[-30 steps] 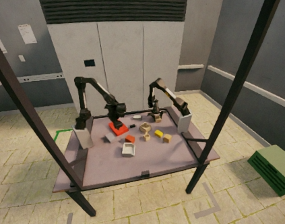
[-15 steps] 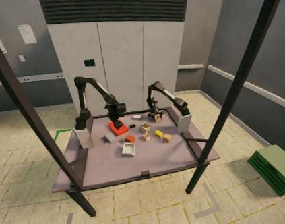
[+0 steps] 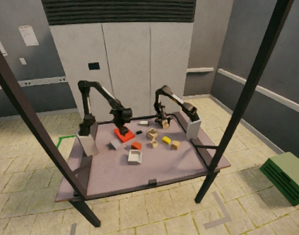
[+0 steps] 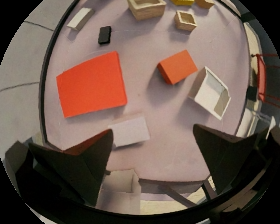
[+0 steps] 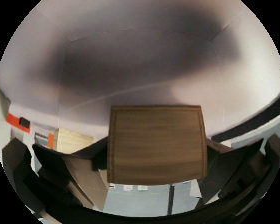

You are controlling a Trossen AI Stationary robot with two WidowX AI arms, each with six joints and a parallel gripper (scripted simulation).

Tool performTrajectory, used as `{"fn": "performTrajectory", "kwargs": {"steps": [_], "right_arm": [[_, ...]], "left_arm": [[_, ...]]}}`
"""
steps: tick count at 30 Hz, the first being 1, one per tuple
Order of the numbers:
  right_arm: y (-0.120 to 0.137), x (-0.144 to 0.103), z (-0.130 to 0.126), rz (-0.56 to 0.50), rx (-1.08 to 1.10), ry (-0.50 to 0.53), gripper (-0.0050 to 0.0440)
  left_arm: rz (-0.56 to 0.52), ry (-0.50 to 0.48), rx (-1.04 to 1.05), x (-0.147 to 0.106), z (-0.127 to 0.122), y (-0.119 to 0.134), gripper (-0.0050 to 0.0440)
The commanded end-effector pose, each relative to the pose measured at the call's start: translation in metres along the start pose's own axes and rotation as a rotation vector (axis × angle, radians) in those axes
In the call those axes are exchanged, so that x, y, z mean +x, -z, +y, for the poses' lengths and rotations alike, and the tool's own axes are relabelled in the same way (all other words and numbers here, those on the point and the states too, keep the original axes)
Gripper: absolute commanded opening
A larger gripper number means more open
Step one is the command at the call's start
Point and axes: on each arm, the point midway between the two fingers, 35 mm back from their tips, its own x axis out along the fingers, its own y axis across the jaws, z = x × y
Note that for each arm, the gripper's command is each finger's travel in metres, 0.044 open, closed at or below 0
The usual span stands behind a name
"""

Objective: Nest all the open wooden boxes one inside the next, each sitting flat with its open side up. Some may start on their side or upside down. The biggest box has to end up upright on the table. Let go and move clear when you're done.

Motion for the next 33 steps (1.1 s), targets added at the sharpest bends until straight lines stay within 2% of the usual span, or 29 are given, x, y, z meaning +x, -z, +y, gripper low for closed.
{"fn": "performTrajectory", "kwargs": {"steps": [1, 2, 17, 25, 31, 33], "right_arm": [[0.0, -0.003, 0.003, -0.01, -0.016, -0.002, 0.0384], [0.0, -0.003, 0.003, -0.01, -0.016, -0.002, 0.04], [0.001, -0.002, 0.004, -0.012, -0.018, 0.0, 0.04], [0.017, -0.015, 0.005, -0.22, -0.019, 0.0, 0.04], [0.019, -0.016, 0.004, -0.248, -0.018, 0.0, 0.04], [0.022, -0.018, 0.004, -0.29, -0.018, 0.003, 0.04]], "left_arm": [[-0.012, 0.01, -0.012, -0.004, 0.0, -0.004, 0.04], [-0.012, 0.01, -0.012, -0.004, 0.0, -0.004, 0.04], [-0.012, 0.01, -0.012, -0.004, 0.0, -0.004, 0.04], [-0.012, 0.01, -0.012, -0.004, 0.0, -0.004, 0.04], [-0.012, 0.01, -0.012, -0.004, 0.0, -0.004, 0.04], [-0.012, 0.01, -0.012, -0.004, 0.0, -0.004, 0.04]]}}
